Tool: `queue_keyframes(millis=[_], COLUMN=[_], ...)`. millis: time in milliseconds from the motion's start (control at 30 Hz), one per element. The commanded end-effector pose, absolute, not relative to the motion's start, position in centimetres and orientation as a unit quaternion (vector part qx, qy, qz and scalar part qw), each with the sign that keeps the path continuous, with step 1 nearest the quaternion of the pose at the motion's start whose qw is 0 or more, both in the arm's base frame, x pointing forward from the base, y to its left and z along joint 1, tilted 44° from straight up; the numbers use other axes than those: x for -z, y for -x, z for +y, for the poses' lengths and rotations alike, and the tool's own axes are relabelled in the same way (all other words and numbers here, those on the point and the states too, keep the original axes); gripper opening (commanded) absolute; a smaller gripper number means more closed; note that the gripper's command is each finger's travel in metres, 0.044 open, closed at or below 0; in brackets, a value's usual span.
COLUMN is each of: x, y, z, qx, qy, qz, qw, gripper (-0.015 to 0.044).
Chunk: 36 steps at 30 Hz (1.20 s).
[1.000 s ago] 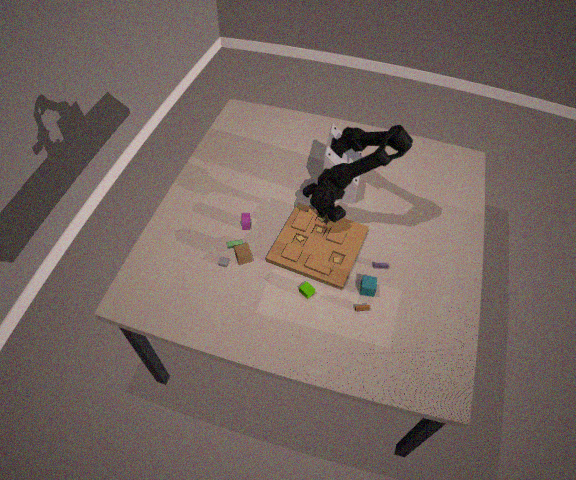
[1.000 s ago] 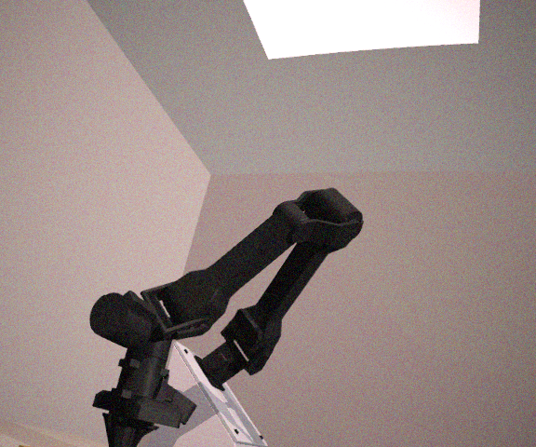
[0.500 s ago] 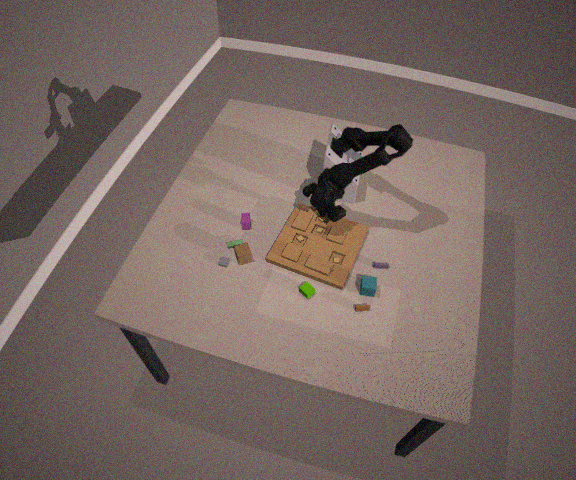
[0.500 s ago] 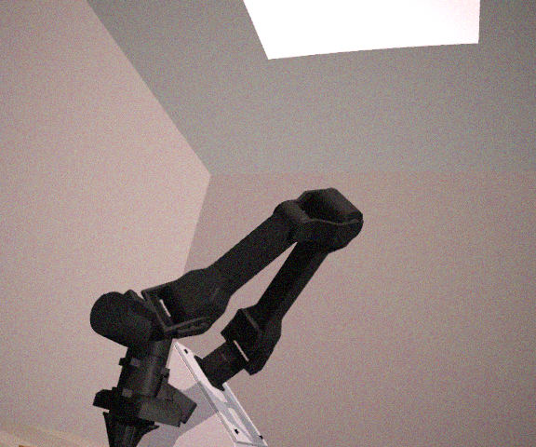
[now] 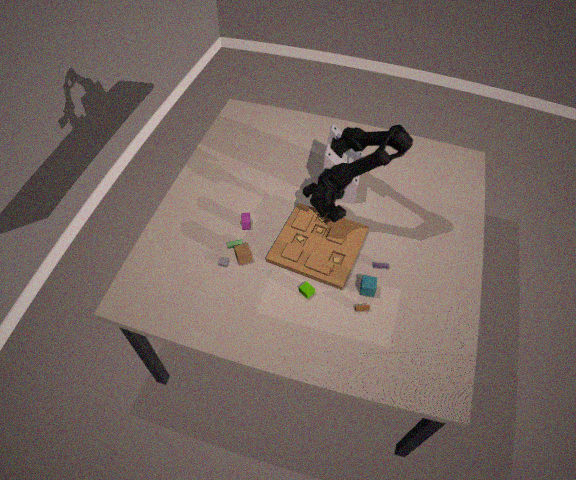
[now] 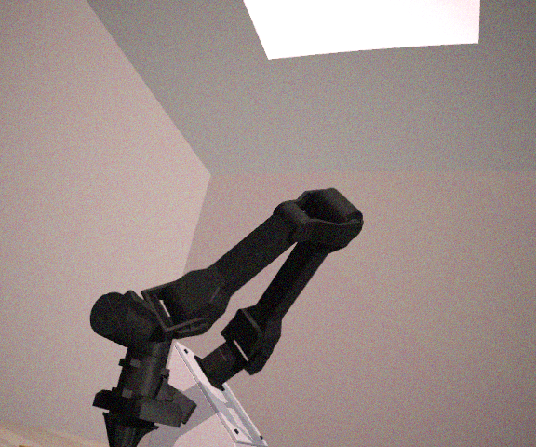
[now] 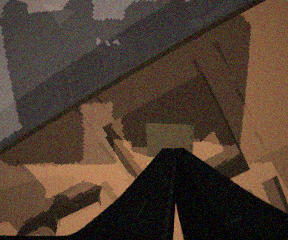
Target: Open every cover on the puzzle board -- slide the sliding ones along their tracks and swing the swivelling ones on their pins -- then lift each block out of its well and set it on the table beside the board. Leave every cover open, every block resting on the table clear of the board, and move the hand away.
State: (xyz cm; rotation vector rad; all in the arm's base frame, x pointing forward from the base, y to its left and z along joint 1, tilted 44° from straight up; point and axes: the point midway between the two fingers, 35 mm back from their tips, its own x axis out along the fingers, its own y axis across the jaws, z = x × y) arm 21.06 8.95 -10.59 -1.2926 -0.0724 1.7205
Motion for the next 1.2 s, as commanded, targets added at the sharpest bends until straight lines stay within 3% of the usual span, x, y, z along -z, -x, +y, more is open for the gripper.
queue_keyframes(millis=[0,1167], x=[10.79,11.54], y=[-21.08,-21.36], z=[9.09,9.94], qx=[-0.703,-0.703], qy=[0.529,0.530], qz=[-0.029,-0.029], qw=[0.475,0.473], gripper=[0.0000,0.0000])
